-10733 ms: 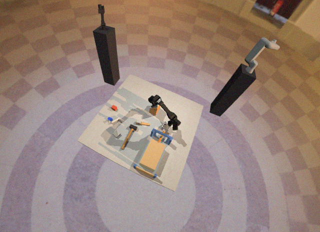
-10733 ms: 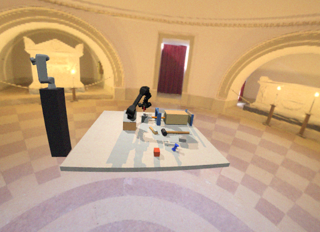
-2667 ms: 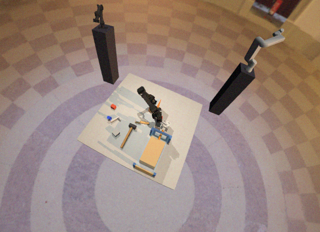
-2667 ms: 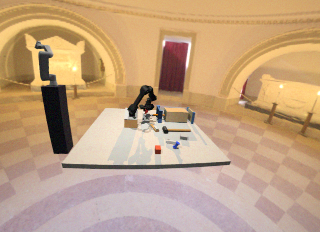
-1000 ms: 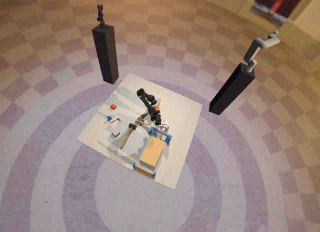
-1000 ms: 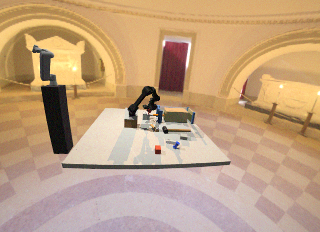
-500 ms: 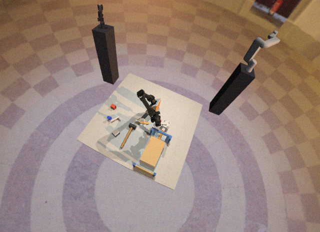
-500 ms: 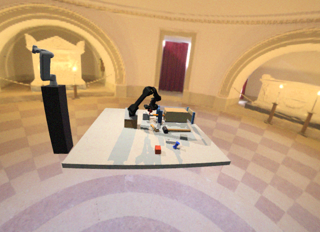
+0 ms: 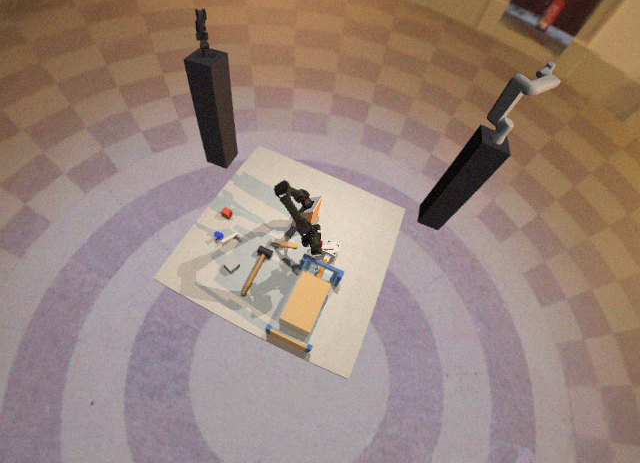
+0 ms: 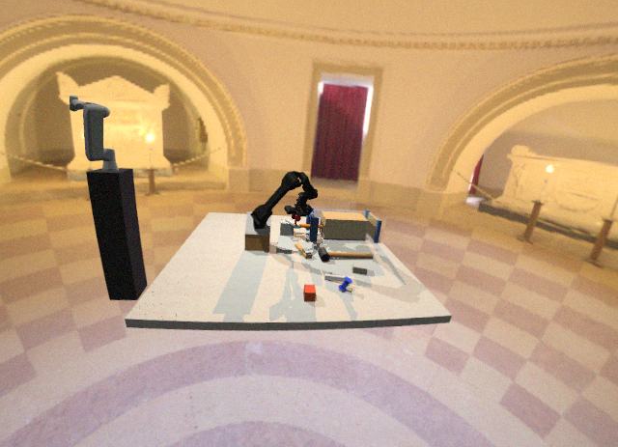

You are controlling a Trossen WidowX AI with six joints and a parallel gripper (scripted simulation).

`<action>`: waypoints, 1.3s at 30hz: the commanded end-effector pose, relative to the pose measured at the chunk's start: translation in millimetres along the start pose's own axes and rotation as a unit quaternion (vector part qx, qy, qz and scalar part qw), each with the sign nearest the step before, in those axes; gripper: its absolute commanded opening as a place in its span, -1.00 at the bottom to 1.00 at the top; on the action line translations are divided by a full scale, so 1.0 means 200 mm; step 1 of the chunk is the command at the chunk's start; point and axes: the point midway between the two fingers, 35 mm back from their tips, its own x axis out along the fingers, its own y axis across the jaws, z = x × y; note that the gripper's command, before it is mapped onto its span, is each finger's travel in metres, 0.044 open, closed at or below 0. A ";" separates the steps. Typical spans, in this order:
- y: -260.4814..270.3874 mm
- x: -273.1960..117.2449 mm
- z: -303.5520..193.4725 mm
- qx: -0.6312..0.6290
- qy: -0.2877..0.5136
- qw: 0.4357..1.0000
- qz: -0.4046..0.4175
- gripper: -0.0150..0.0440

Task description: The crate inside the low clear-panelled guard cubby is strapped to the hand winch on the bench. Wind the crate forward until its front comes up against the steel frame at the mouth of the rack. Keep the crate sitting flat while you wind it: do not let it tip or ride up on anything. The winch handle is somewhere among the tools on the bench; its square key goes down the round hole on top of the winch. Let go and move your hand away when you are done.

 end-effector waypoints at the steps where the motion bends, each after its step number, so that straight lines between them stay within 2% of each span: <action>1: 0.12 0.02 -0.01 0.007 0.001 1.000 0.024 -0.49; 39: 0.30 0.05 -0.10 0.007 0.001 1.000 0.025 -0.49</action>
